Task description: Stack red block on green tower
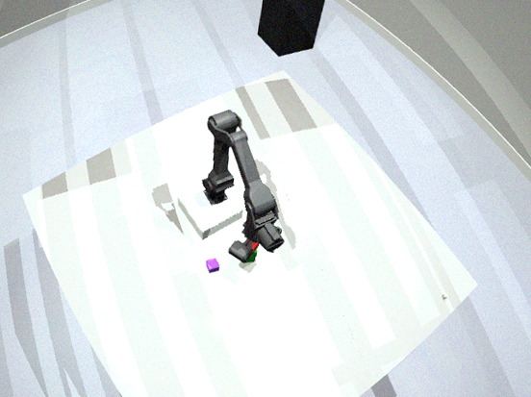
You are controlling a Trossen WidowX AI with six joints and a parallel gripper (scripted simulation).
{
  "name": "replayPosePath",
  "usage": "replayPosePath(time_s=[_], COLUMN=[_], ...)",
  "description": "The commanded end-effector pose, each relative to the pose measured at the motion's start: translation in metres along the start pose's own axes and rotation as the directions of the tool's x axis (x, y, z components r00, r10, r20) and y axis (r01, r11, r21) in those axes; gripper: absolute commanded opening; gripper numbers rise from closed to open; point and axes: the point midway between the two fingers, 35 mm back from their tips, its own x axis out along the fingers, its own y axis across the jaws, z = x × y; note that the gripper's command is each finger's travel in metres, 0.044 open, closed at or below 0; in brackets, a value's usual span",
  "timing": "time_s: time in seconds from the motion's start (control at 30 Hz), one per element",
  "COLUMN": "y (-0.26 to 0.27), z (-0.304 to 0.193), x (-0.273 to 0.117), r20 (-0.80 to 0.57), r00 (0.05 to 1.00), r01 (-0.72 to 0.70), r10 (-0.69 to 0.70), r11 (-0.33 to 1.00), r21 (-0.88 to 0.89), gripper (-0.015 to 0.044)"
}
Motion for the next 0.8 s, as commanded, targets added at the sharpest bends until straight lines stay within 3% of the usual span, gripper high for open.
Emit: replayPosePath(time_s=[0.0,0.07,0.77], y=[-0.0001,-0.0001,-0.0001], z=[0.0,0.0,0.0], x=[0.0003,0.0003,0.0003], r20=[0.0,0.0,0.0], r00=[1.0,1.0,1.0], r01=[0.0,0.0,0.0], r10=[0.0,0.0,0.0], r11=[1.0,1.0,1.0], r21=[0.0,0.0,0.0], gripper=[0.0394,0.044,0.044])
